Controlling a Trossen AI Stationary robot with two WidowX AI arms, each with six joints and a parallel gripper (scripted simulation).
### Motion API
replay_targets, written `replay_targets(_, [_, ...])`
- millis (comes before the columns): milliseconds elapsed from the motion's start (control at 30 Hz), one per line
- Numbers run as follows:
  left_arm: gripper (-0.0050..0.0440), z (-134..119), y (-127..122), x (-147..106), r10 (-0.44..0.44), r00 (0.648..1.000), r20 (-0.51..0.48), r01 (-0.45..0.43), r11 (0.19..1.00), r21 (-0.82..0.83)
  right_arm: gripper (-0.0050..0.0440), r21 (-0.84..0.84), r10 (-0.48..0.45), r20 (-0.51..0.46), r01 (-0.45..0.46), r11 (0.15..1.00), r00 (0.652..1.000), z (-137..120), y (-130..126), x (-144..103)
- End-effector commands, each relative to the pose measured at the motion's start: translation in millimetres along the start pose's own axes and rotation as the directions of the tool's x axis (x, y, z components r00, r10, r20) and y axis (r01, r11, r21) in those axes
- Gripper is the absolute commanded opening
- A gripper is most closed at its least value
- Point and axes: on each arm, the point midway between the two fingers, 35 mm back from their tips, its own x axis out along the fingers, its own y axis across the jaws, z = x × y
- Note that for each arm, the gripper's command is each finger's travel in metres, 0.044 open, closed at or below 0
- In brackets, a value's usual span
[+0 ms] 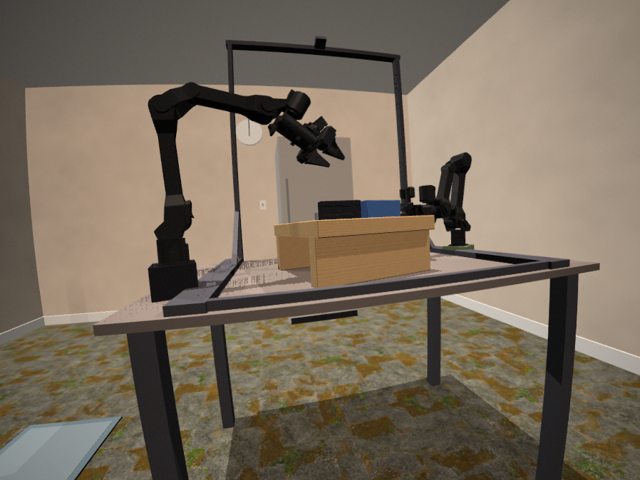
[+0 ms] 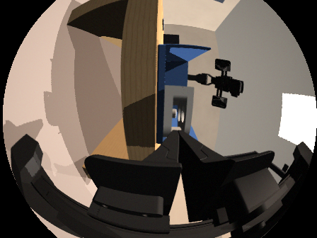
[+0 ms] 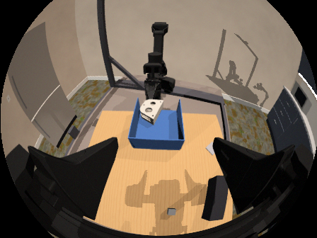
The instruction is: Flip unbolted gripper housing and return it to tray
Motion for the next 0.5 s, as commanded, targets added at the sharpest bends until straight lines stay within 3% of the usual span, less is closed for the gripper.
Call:
replay_targets(0, [0.0,0.7,-4.7,3.4,-0.016,1.0,0.005,0.016,1.0,-0.001,0.044,-0.005,0.004,0.03,-0.003,1.0,1.0,9.0,0.5,-8.0])
replay_targets(467, [0.0,0.7,-4.3,7.8,-0.015,1.0,0.003,0.016,1.0,-0.001,0.044,-0.005,0.004,0.03,-0.003,1.0,1.0,9.0,0.5,-8.0])
